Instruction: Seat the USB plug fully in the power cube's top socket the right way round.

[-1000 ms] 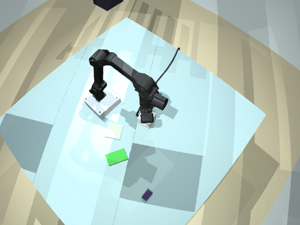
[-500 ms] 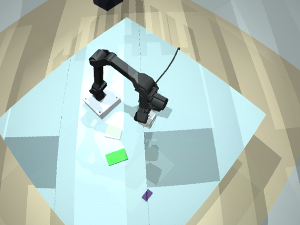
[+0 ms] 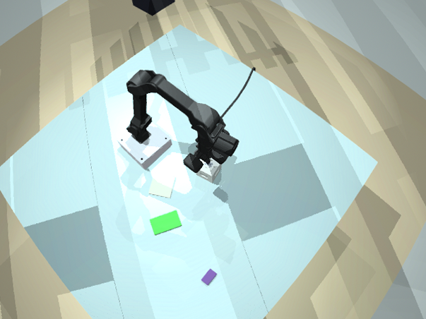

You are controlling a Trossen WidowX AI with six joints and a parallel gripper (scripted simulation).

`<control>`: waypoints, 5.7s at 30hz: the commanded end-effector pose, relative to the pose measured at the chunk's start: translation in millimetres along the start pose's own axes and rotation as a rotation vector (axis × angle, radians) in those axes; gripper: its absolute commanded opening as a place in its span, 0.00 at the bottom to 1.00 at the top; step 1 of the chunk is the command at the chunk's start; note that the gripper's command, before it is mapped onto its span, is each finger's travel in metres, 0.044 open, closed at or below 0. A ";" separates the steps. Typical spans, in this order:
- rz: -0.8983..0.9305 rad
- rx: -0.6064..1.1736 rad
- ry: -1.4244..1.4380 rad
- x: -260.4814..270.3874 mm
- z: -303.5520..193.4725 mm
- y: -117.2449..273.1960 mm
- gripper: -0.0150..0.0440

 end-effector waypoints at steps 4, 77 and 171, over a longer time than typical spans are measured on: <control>0.000 0.000 -0.187 0.0 -0.1 -0.3 0.25; 0.007 0.005 -1.423 0.4 0.1 -1.4 0.25; 0.060 0.048 -1.405 3.0 0.8 -12.6 0.25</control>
Point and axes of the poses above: the point midway between the two fingers, 35 mm back from their tips, its own y axis back along the fingers, its own x axis across the jaws, z = x × y, the point moved 7 cm from there along y, back along the fingers, and after that the axes turned 10 degrees about y, right-handed, at the moved point
